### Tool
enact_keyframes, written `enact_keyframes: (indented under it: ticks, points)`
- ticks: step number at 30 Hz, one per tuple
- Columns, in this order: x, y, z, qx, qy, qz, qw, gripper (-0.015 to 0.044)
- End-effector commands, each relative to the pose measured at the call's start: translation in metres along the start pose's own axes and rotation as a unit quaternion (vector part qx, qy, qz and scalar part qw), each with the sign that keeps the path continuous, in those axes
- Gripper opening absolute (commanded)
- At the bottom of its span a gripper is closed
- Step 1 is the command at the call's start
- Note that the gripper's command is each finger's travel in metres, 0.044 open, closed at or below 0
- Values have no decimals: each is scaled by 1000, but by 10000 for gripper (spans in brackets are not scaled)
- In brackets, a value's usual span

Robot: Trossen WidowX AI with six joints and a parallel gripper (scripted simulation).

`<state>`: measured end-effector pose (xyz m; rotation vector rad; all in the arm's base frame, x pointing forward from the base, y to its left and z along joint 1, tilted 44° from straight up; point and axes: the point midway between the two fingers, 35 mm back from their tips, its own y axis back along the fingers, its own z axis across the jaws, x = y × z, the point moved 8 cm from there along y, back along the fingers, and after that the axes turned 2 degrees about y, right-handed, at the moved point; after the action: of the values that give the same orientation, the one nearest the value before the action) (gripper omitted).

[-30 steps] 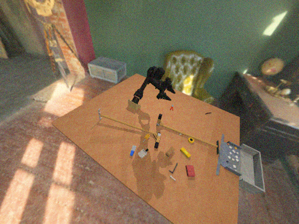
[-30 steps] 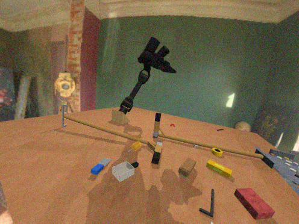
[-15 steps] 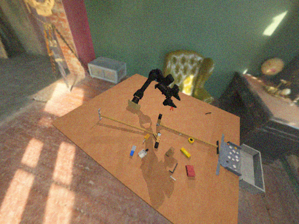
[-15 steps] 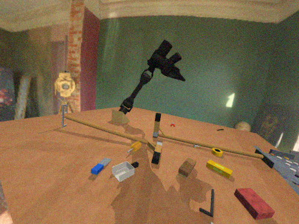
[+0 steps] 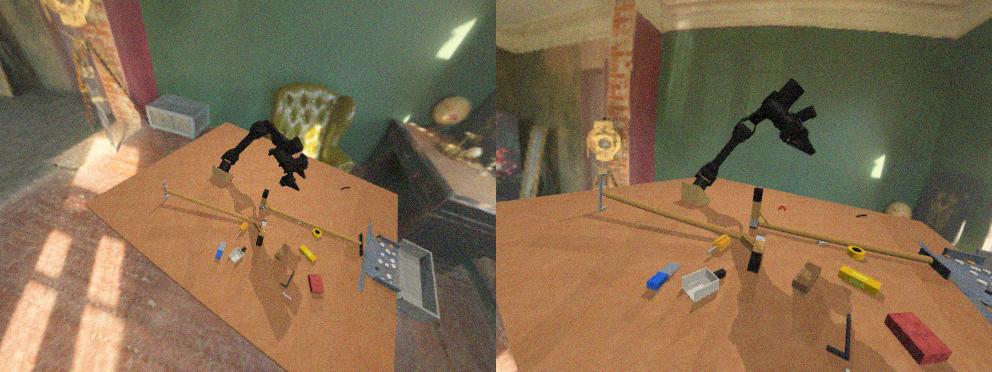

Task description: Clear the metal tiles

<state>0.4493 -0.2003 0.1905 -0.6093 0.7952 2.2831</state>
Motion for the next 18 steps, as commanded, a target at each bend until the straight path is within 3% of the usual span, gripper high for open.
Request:
enact_keyframes:
  ticks: [1, 18]
  points:
    - [2, -20, -1, 1, 2, 24, 1000, 440]
    - [17, -100, 17, 1, 20, 124, 992, 440]
